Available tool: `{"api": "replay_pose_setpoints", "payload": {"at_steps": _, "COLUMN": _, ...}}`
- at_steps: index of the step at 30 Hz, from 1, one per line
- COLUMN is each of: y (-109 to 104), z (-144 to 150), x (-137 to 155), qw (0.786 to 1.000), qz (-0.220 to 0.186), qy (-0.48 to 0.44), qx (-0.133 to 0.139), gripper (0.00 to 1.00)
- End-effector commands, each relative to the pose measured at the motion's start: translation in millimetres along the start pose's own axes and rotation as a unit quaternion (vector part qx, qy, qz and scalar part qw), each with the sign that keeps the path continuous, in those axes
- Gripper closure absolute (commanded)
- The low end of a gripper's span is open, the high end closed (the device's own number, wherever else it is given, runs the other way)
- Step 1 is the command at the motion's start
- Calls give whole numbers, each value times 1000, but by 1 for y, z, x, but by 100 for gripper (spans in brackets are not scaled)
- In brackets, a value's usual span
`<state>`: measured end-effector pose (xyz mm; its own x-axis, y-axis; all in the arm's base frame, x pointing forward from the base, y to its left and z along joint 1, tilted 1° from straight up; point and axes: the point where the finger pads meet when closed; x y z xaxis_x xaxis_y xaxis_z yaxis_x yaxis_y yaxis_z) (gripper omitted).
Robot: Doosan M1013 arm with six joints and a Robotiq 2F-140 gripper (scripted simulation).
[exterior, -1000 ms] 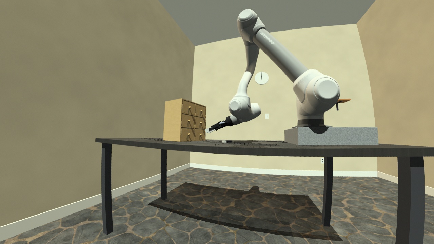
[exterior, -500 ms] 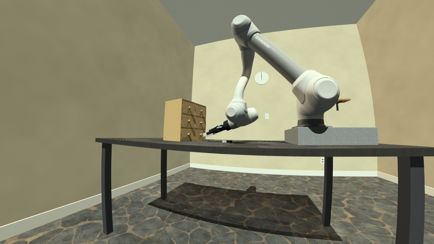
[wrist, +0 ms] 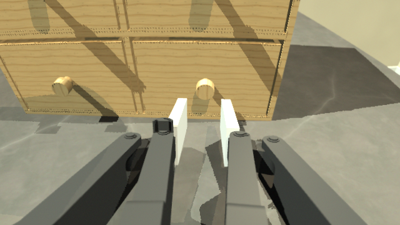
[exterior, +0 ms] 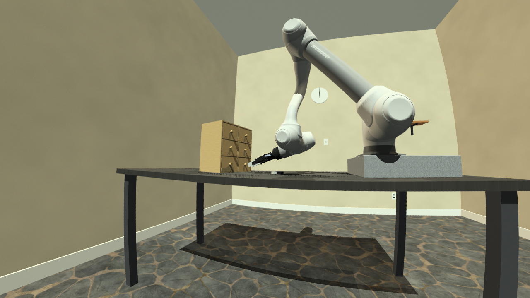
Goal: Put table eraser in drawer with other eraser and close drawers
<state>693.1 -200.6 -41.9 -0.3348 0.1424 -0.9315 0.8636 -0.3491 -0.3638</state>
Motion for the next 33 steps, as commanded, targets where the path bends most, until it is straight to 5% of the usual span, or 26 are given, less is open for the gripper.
{"api": "replay_pose_setpoints", "payload": {"at_steps": 1, "y": 3, "z": 0, "x": -3, "qw": 1000, "qz": 4, "qy": 2, "qx": -1, "gripper": 80}}
{"api": "replay_pose_setpoints", "payload": {"at_steps": 33, "y": 5, "z": 1, "x": -6, "qw": 1000, "qz": 4, "qy": 2, "qx": -1, "gripper": 80}}
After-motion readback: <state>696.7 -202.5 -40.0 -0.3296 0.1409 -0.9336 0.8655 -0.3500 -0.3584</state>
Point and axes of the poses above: the point where the finger pads meet when closed, its own y axis out along the fingers, its own z axis across the jaws, x = y × z, and after that the axes turned 1 degree about y, right-handed
